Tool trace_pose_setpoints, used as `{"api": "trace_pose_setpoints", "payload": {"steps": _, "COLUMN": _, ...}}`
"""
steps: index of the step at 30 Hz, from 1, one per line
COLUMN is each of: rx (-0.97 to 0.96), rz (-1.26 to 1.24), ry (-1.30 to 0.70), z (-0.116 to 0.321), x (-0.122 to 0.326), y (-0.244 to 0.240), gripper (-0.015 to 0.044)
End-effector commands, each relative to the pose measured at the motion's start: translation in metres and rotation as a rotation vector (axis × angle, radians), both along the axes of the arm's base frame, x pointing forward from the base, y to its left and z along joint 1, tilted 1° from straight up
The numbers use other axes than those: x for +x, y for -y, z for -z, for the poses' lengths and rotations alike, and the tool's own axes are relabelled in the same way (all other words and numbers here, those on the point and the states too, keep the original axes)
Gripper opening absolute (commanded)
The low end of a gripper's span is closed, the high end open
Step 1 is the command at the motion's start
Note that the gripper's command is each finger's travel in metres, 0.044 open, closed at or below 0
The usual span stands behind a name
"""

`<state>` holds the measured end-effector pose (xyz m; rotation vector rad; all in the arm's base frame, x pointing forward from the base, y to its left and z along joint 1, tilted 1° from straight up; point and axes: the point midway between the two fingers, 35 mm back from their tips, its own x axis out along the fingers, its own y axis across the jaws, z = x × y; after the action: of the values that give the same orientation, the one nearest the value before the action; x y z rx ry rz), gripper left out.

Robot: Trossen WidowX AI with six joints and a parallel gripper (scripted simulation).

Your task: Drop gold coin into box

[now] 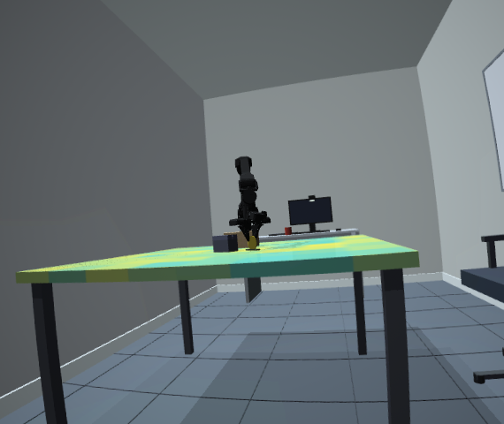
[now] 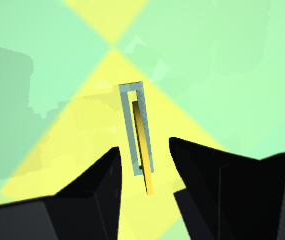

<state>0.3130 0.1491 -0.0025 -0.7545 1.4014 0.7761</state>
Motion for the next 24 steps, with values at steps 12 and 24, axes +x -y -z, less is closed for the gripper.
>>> {"api": "trace_pose_setpoints", "payload": {"steps": 12, "rx": -0.005, "rz": -0.001, "ry": -0.002, "z": 0.027, "x": -0.002, "y": 0.0, "gripper": 0.0161}}
{"api": "trace_pose_setpoints", "payload": {"steps": 24, "rx": -0.005, "rz": -0.001, "ry": -0.002, "z": 0.031, "x": -0.002, "y": 0.001, "gripper": 0.0}}
